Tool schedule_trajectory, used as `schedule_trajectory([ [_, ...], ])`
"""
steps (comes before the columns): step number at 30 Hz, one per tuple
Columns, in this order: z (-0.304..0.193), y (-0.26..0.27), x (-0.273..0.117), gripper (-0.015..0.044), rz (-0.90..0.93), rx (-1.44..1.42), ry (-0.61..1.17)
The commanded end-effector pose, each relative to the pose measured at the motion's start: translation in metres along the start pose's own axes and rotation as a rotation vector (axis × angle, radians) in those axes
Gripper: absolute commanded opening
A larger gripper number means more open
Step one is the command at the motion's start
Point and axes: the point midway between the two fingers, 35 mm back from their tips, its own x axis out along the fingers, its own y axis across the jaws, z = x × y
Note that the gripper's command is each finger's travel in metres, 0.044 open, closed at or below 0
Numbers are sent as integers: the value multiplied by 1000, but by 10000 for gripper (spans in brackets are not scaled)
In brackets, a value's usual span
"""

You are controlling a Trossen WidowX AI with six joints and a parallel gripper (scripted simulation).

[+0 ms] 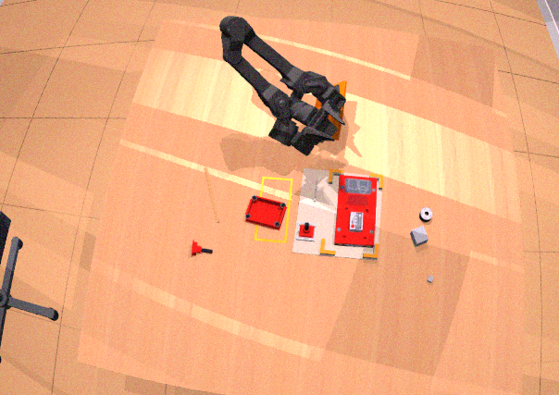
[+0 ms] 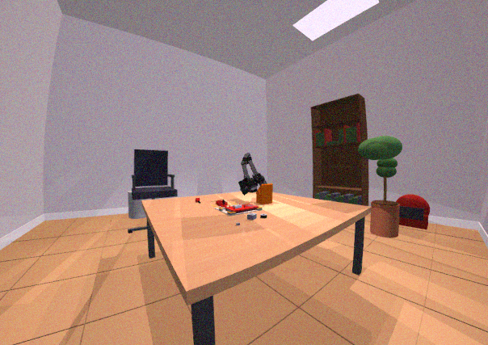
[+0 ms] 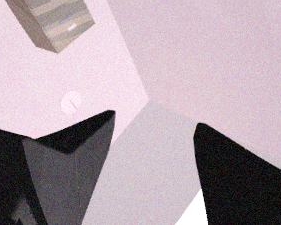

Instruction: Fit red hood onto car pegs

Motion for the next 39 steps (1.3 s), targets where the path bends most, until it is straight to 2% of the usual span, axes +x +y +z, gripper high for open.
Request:
schedule_trajectory([
  [1,0,0,1,246,-7,-6,-4],
  [8,-4,0,23,430,-254,-251,-108],
  [9,-2,2,26,440,-282,-290,-135],
  [11,3,7,29,440,-327,-384,-189],
  [16,29,37,27,440,-546,-862,-401],
  [20,43,64,19,440,-813,-1237,-523],
  [24,49,95,8,440,-1158,-1575,-585],
  [30,39,145,-10,440,-1812,-1945,-525],
  [39,17,183,-20,440,-2400,-2040,-321],
])
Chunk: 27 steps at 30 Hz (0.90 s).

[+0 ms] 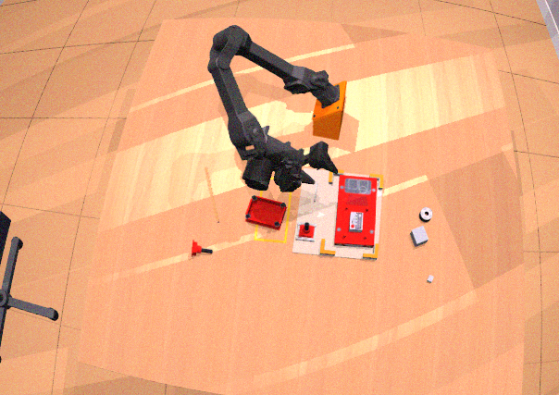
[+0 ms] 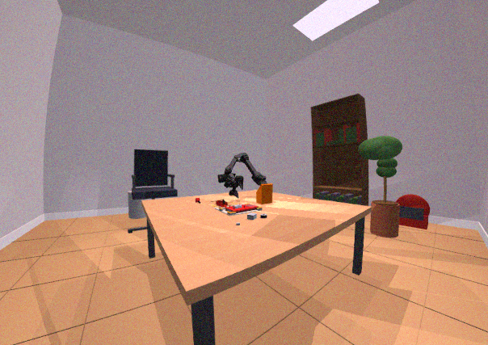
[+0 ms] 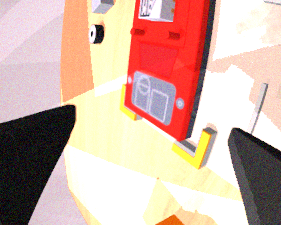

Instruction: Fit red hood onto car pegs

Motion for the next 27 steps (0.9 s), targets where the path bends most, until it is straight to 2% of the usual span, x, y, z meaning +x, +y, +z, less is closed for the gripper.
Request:
schedule_trajectory([
  [1,48,-46,-45,440,-481,-824,278],
  [13,84,-63,-100,440,-733,-1320,653],
  [27,84,-64,-101,440,-737,-1327,661],
])
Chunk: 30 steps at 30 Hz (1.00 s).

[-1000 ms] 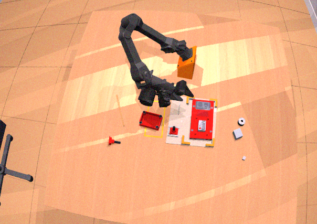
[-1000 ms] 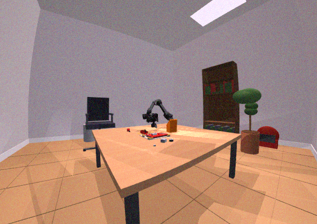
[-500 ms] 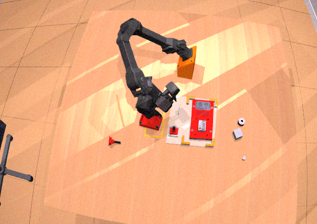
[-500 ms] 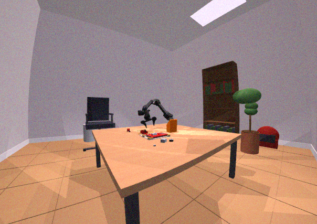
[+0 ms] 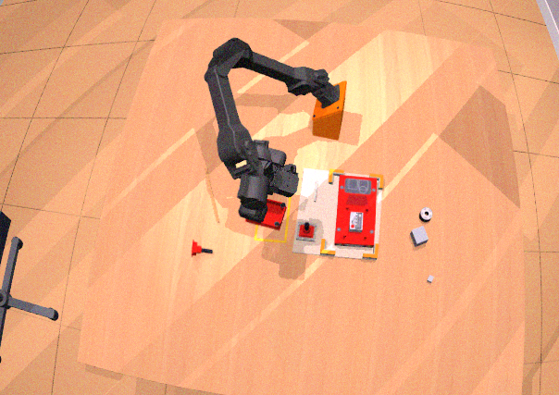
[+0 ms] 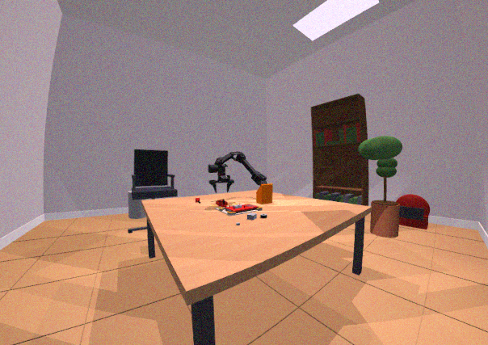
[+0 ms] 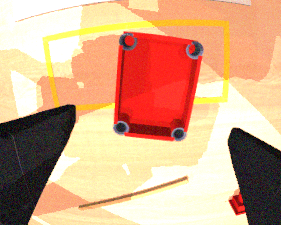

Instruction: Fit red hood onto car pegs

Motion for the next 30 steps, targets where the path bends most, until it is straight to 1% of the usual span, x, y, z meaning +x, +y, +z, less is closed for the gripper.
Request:
schedule_trajectory([
  [1,-1,-2,-1,440,-3,-30,18],
  [30,-1,-4,21,440,-3,-30,17],
])
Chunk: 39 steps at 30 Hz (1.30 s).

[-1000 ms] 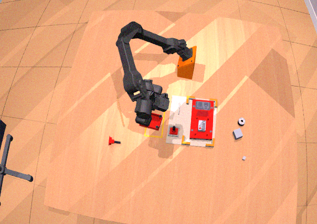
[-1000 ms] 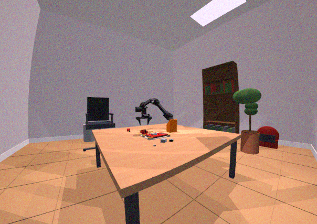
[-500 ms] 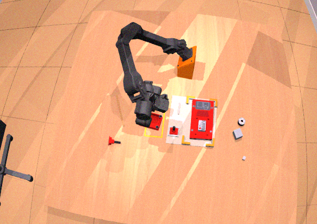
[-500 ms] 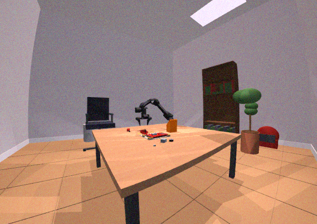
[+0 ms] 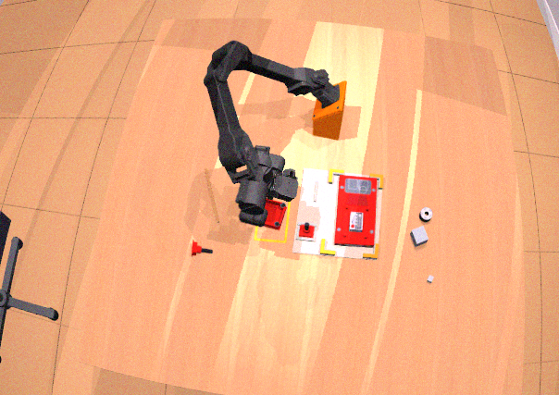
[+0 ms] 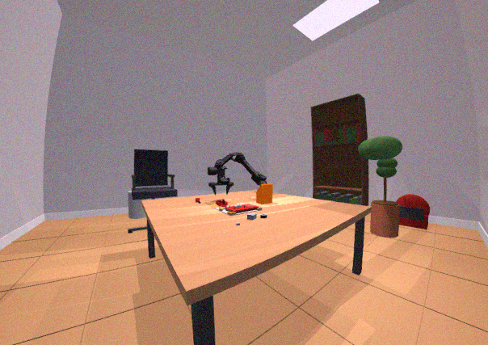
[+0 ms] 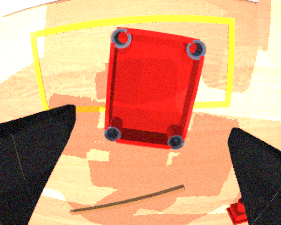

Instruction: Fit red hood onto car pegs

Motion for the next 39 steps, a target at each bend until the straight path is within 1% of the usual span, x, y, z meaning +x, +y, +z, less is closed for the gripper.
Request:
schedule_trajectory([
  [1,1,0,4,440,0,-7,4],
  [39,-1,2,38,440,0,-7,7],
])
